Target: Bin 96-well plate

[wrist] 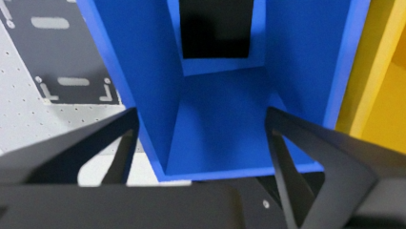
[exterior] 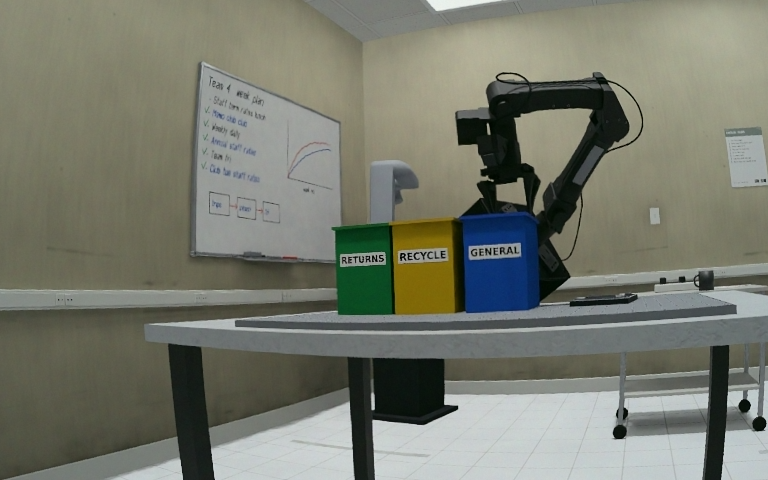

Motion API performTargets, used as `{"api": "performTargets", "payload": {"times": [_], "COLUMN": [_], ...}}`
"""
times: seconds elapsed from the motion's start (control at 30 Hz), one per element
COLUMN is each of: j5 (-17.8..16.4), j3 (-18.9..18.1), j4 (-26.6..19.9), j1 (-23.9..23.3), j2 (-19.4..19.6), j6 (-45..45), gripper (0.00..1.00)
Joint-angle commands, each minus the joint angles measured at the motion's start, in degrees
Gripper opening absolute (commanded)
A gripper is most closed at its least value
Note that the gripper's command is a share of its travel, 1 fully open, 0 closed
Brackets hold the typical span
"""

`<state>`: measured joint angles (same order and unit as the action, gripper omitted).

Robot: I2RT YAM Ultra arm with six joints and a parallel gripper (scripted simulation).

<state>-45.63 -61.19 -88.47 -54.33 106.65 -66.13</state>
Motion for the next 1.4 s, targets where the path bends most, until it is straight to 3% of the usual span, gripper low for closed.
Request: {"api": "performTargets", "payload": {"times": [0.0, 0.83, 1.37], "j5": [1.73, 11.12, 10.64], "j3": [2.2, 13.33, 10.96], "j4": [1.39, 3.41, 3.06], "j1": [-3.0, -15.75, -16.26], "j2": [-2.01, -3.83, -2.19], "j6": [-3.04, -14.37, -14.68], "gripper": [0.82, 0.82, 0.82]}}
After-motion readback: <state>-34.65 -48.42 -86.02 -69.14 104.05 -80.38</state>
